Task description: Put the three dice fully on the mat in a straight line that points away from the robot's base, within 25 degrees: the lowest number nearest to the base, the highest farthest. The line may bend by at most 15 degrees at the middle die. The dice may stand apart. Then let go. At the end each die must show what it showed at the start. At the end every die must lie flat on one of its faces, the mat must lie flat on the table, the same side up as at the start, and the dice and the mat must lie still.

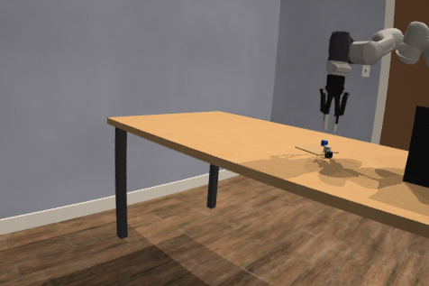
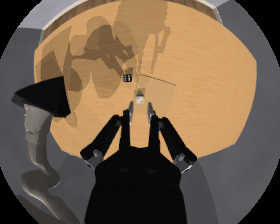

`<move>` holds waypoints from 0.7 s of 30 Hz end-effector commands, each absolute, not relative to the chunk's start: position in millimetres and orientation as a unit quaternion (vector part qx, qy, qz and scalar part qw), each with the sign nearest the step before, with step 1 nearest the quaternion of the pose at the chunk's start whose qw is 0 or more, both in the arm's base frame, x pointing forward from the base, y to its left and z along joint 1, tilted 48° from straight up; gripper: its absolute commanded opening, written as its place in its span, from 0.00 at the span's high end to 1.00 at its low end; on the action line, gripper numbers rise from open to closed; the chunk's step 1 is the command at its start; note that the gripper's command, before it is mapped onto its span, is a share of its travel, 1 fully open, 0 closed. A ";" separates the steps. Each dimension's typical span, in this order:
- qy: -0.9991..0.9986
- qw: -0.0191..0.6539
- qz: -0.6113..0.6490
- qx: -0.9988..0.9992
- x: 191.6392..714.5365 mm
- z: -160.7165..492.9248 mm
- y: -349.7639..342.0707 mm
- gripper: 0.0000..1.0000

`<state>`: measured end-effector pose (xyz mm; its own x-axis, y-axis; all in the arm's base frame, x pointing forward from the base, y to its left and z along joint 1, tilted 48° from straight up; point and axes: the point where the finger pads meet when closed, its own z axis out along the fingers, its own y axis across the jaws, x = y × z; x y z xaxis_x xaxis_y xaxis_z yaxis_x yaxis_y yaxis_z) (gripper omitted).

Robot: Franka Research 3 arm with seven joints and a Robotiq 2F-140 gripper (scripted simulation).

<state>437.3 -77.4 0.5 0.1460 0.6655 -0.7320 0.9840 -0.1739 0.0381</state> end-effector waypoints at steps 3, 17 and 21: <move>0.587 0.268 -0.301 0.702 436.1 3.4 -77.9 0.00; 0.587 0.268 -0.301 0.702 436.1 3.4 -77.9 0.00; 0.584 0.269 -0.300 0.704 436.9 4.2 -79.0 0.00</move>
